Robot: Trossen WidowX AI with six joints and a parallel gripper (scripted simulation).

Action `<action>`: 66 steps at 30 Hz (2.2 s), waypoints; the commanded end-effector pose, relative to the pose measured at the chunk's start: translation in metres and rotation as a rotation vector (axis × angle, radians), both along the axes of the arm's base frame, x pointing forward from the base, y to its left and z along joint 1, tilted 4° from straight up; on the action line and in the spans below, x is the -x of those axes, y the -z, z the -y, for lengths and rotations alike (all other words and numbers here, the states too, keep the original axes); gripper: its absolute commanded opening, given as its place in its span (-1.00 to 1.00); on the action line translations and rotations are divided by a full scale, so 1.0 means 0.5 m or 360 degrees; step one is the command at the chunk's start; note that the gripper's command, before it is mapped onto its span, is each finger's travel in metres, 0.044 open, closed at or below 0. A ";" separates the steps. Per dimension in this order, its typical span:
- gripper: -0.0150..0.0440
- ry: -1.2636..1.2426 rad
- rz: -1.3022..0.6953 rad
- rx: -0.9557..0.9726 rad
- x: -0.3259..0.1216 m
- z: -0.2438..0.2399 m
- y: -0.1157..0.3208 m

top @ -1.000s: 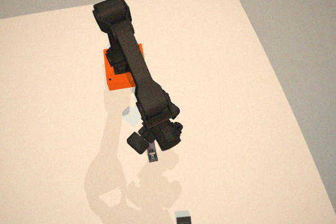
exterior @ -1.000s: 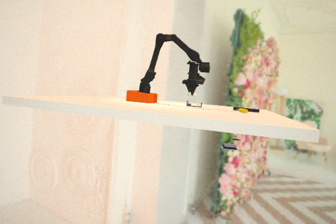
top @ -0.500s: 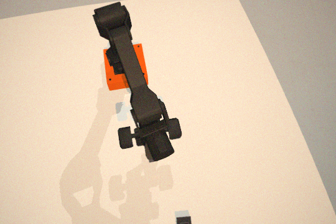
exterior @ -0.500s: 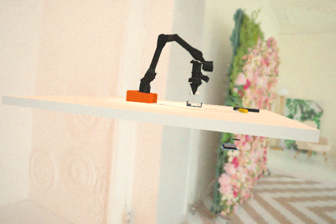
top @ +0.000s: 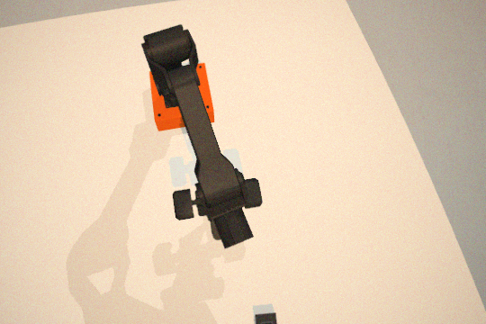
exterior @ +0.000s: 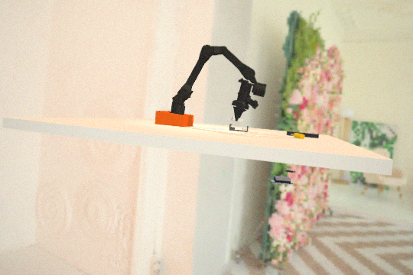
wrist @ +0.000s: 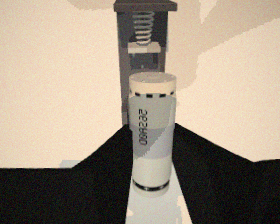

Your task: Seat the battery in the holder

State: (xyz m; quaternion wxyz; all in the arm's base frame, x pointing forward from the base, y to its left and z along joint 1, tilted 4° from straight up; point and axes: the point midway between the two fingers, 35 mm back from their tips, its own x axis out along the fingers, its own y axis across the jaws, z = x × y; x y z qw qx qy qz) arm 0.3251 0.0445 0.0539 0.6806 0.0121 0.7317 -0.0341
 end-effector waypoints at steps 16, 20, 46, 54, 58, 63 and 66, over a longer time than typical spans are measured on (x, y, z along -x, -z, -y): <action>-0.24 -0.0012 -0.0230 -0.0008 -0.009 -0.002 0.030; -0.24 -0.0013 -0.0269 -0.0009 -0.011 -0.002 0.033; -0.24 -0.0010 -0.0522 -0.0014 -0.024 -0.001 0.052; -0.24 -0.0013 -0.0547 -0.0002 -0.026 -0.001 0.054; -0.24 -0.0013 -0.0546 -0.0001 -0.031 -0.001 0.055; -0.24 -0.0013 -0.0546 0.0000 -0.037 0.000 0.056; -0.24 -0.0013 -0.0546 0.0002 -0.040 0.000 0.056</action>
